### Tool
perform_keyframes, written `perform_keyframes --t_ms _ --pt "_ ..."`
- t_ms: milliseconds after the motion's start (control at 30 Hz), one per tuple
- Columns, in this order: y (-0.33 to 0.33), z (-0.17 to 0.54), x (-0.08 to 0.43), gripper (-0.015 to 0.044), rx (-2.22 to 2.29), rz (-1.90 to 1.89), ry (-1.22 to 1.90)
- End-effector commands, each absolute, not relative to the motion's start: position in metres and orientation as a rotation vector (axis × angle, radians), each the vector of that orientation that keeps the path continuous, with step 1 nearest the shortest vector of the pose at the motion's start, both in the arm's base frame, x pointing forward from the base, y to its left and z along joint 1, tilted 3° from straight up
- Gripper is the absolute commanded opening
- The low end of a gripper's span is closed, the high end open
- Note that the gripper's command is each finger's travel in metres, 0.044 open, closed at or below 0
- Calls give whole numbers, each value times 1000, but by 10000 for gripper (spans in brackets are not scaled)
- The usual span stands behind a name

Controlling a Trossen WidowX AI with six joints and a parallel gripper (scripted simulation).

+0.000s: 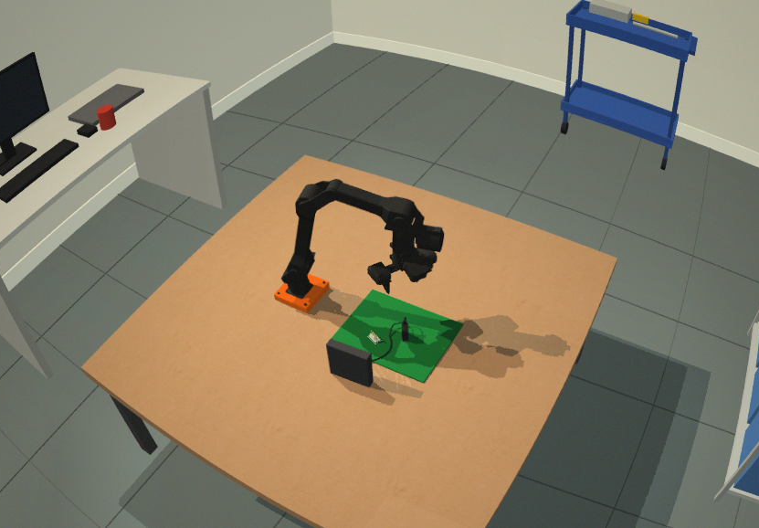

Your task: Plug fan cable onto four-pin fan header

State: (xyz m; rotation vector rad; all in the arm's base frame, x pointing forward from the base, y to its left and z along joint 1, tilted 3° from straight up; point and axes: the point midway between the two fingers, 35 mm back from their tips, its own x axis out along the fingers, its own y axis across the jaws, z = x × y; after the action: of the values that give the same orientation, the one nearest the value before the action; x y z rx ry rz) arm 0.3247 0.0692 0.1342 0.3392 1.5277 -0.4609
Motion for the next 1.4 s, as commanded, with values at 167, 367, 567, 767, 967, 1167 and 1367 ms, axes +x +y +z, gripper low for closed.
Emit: perform_keyframes --t_ms 167,367,567,767,967,1167,1367 --pt "45 152 347 440 -438 343 1553" --pt "34 159 354 440 -701 615 1493" --pt "26 164 358 440 -943 863 1407" --pt "17 169 363 440 -1179 1107 1289" --pt "9 173 367 440 -1410 1345 1137" --pt "2 177 370 440 -1626 1569 956" --pt "2 177 370 440 -1636 1579 947"
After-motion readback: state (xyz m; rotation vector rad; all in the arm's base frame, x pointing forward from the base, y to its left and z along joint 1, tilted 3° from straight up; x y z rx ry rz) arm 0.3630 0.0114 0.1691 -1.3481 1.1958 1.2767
